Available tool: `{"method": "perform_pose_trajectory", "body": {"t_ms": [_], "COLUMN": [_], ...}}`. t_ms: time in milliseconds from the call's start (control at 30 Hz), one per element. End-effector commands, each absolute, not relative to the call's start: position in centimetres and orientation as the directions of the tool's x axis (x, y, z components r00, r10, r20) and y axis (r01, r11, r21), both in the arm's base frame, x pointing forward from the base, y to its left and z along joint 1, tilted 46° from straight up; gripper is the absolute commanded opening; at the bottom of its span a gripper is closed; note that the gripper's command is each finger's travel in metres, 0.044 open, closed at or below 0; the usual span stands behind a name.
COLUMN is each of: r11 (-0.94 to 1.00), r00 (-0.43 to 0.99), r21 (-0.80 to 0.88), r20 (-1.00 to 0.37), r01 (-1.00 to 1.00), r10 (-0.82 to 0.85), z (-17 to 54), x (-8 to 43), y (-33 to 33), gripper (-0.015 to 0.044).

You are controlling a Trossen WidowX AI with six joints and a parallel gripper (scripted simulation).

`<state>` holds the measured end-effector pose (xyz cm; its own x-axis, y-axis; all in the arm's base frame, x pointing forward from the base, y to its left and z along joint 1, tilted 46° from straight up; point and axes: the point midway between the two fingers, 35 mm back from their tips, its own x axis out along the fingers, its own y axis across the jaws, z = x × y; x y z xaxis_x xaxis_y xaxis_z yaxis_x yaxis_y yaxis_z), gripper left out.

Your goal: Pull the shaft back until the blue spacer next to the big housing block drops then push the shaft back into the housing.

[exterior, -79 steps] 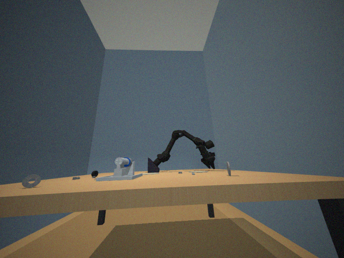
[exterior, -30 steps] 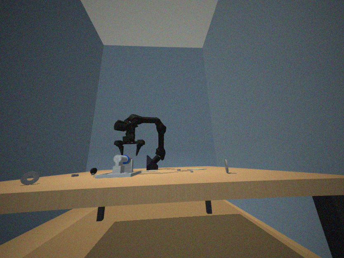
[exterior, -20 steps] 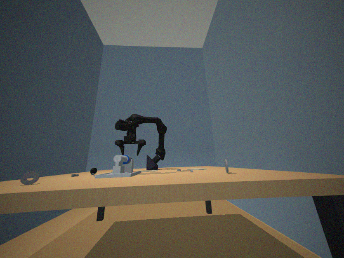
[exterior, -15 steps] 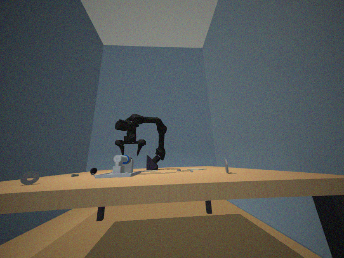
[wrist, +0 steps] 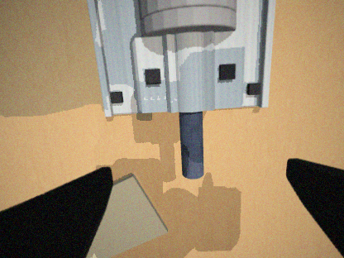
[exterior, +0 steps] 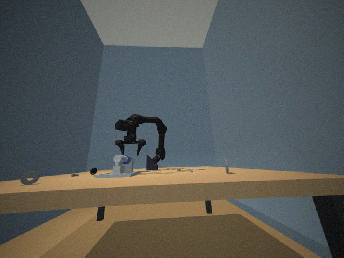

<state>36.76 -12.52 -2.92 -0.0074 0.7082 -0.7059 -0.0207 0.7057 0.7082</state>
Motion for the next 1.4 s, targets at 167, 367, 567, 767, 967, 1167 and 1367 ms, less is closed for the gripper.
{"method": "perform_pose_trajectory", "body": {"t_ms": [167,367,567,767,967,1167,1367], "r11": [0.711,0.717,0.714,0.708,0.703,0.703,0.703], "r00": [0.054,0.288,0.468,0.619,0.698,0.698,0.698], "r21": [0.703,0.693,0.696,0.706,0.711,0.711,0.711], "r20": [-0.710,-0.702,-0.656,-0.568,-0.494,-0.494,-0.494], "r01": [-0.003,0.069,0.074,0.027,-0.019,-0.019,-0.019], "r10": [0.702,0.651,0.591,0.543,0.518,0.518,0.518], "z": [-3.4,-4.9,-5.8,-5.3,-4.4,-4.4,-4.4], "x": [36.8,36.5,35.5,33.8,32.1,32.1,32.1], "y": [-12.9,-14.2,-14.1,-12.7,-11.4,-11.4,-11.4], "gripper": [0.0440,0.0440,0.0440,0.0440,0.0440,0.0440,0.0440]}}
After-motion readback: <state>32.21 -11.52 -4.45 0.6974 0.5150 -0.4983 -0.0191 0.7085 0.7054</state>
